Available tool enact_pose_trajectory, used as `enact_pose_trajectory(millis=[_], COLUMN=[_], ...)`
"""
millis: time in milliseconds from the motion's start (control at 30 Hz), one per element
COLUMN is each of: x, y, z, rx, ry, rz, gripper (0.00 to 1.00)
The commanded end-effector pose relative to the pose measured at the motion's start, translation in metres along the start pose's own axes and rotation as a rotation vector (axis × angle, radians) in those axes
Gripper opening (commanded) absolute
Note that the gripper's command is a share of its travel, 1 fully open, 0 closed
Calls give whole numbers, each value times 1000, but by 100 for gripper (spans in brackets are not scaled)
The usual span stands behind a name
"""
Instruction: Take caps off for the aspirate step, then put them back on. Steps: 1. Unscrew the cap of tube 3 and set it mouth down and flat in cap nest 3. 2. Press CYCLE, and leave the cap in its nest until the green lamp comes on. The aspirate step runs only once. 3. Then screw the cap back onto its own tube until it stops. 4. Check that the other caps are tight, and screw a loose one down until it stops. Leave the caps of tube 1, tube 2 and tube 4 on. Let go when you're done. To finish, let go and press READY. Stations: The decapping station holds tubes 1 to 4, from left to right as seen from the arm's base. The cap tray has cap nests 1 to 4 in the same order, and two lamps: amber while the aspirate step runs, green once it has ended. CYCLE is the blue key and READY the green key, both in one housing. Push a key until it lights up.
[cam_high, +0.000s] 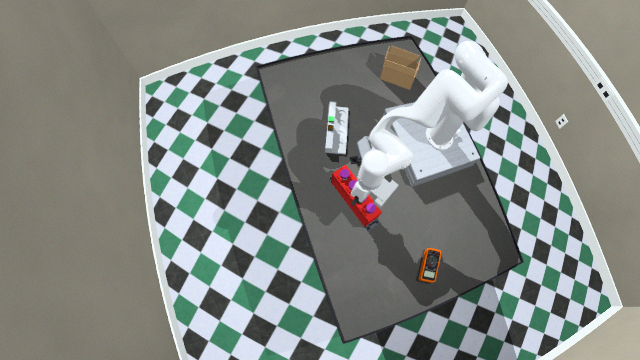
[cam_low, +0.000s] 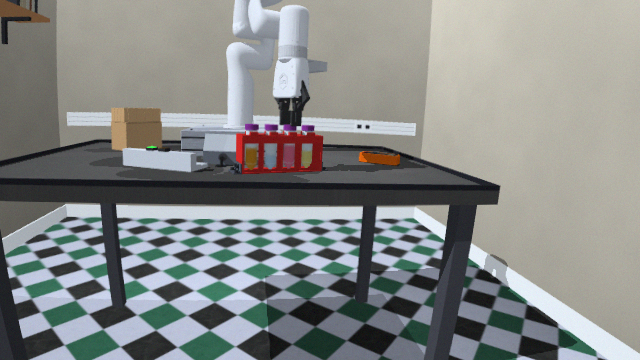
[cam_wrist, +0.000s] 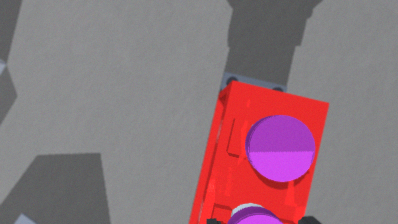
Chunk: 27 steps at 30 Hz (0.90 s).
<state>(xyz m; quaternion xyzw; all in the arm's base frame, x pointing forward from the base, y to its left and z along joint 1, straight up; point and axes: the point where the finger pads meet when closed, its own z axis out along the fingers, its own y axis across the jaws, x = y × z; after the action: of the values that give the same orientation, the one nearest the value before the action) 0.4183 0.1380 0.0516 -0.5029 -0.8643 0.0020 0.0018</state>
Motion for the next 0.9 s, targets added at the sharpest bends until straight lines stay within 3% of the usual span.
enact_pose_trajectory(millis=[0, 833, 867], x=[0, 0, 0], y=[2, 2, 2], z=[-1, 9, 9], rx=[-4, -4, -4], ry=[-7, -7, -7], rz=[0, 0, 0], gripper=[46, 46, 0])
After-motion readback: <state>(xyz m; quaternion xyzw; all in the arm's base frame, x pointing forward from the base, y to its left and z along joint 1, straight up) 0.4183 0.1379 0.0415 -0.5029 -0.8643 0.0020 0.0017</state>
